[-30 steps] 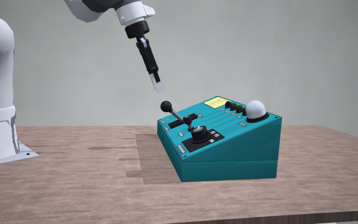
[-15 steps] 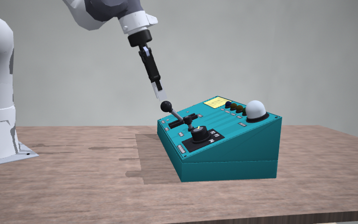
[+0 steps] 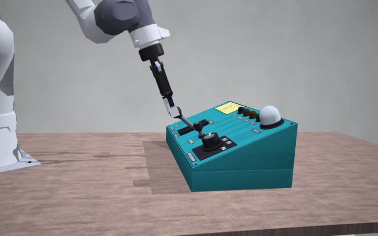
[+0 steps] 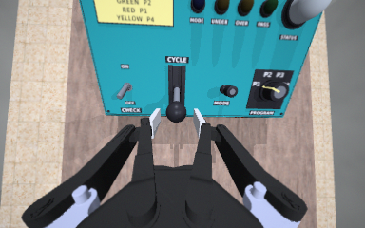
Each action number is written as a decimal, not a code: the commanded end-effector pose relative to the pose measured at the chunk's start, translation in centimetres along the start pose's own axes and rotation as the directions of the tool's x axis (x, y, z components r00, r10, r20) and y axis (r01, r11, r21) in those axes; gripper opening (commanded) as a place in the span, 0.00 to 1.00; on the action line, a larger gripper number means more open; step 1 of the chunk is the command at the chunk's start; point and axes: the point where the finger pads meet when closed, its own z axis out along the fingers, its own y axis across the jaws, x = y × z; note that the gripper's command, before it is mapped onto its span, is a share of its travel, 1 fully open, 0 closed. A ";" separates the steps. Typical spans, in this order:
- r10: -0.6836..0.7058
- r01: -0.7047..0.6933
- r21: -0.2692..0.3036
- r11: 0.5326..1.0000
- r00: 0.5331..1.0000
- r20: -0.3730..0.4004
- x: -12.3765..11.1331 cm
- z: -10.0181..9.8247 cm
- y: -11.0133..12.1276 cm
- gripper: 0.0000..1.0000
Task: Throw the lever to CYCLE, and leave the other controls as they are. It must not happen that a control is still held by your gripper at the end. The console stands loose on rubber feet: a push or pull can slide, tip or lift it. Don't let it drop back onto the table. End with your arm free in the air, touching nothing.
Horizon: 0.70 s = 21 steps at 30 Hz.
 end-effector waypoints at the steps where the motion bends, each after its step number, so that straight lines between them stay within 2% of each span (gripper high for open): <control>1: 0.013 -0.013 0.010 1.000 1.000 -0.022 0.8 0.5 -0.1 0.44; 12: 0.013 -0.013 0.010 1.000 1.000 -0.022 0.8 1.9 -0.1 0.44; 21: 0.013 -0.013 0.010 1.000 1.000 -0.022 0.8 2.3 -0.1 0.44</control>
